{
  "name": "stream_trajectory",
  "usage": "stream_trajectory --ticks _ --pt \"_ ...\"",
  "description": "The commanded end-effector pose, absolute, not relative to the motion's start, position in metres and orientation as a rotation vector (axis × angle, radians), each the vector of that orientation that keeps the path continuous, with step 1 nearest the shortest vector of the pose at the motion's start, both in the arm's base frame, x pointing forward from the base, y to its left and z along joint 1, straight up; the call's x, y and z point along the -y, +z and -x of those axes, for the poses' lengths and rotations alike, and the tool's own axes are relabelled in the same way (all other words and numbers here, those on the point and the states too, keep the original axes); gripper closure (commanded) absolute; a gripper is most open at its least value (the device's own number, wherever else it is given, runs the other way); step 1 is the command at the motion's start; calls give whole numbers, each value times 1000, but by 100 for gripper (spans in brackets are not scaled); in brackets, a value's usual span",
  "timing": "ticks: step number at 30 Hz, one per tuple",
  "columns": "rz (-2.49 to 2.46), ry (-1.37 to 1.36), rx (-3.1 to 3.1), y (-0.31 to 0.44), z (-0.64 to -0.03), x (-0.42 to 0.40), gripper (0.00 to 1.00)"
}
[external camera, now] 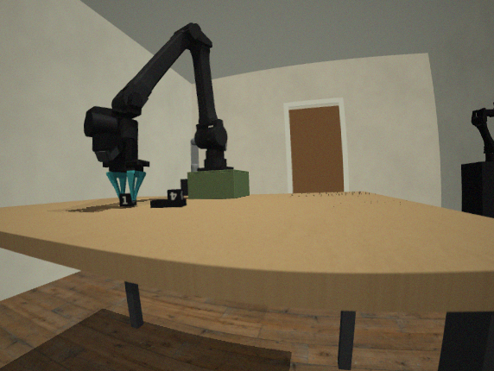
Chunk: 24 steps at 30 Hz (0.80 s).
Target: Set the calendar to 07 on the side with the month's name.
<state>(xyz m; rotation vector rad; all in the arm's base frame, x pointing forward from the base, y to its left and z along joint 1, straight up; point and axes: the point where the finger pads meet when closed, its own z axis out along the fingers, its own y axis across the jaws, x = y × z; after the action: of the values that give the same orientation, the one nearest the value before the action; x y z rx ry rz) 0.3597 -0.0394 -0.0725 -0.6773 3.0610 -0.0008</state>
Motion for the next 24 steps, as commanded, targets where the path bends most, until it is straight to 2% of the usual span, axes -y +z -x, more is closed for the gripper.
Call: stream_trajectory --ticks 1,24 --pt "688 6 -3060 -77 -359 34 73" --pt "678 6 -3062 -77 -359 34 73"
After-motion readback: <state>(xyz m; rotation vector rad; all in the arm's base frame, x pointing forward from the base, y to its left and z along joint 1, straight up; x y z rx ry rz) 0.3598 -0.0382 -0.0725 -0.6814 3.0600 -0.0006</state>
